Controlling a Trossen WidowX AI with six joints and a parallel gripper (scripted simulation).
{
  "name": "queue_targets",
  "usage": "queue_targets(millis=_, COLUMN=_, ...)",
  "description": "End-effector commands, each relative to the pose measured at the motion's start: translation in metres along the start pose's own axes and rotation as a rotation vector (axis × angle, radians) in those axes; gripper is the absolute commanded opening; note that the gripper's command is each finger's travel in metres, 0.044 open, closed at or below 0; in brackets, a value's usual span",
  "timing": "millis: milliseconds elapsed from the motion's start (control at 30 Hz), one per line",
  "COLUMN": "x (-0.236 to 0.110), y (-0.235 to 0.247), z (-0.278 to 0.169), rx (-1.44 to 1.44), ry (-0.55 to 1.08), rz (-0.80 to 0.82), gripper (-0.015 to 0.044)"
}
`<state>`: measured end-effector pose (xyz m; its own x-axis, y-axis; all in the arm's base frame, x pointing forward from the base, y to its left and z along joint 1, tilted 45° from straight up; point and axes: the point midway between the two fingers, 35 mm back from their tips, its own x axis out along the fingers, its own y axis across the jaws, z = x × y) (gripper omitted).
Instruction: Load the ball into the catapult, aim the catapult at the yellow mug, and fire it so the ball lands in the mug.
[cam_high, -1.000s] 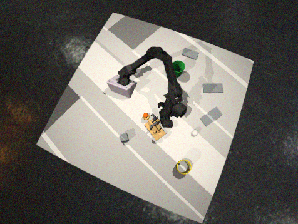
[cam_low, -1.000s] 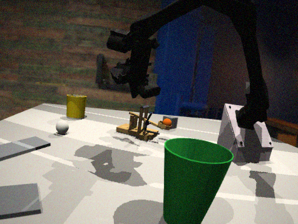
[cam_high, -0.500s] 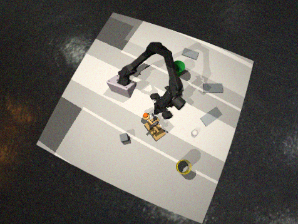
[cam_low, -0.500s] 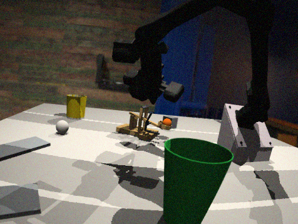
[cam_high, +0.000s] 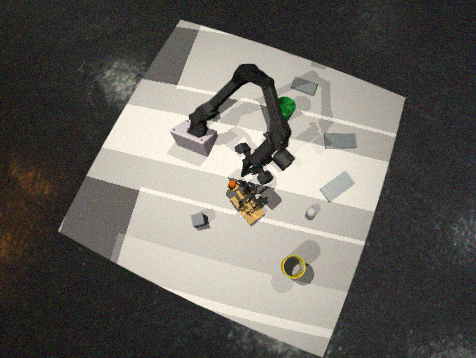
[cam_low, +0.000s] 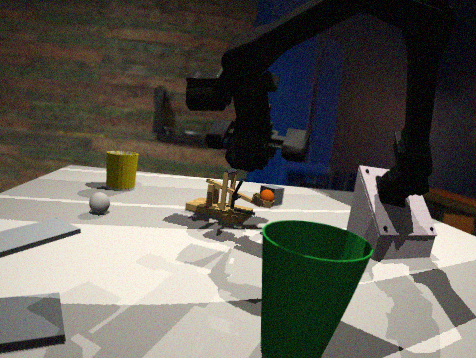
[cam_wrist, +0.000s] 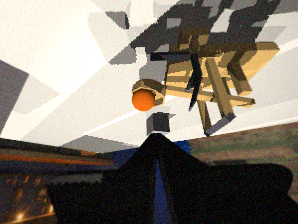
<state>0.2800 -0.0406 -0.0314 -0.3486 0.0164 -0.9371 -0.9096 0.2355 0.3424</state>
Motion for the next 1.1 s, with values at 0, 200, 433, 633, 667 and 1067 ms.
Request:
queue_targets(millis=0, x=0.002, y=0.000, z=0.004, rx=-0.004, ry=0.003, rz=-0.006, gripper=0.0000)
queue_targets(millis=200, x=0.009, y=-0.001, z=0.011, rx=-0.005, ry=0.002, rz=-0.006, gripper=0.0000)
queue_targets(millis=433, x=0.017, y=-0.002, z=0.019, rx=-0.005, ry=0.001, rz=-0.006, gripper=0.0000)
queue_targets(millis=633, x=0.024, y=-0.002, z=0.027, rx=-0.005, ry=0.001, rz=-0.006, gripper=0.0000)
queue_targets(millis=667, x=0.025, y=-0.002, z=0.028, rx=-0.005, ry=0.001, rz=-0.006, gripper=0.0000)
queue_targets(millis=1067, x=0.039, y=-0.002, z=0.042, rx=-0.005, ry=0.000, rz=-0.005, gripper=0.0000)
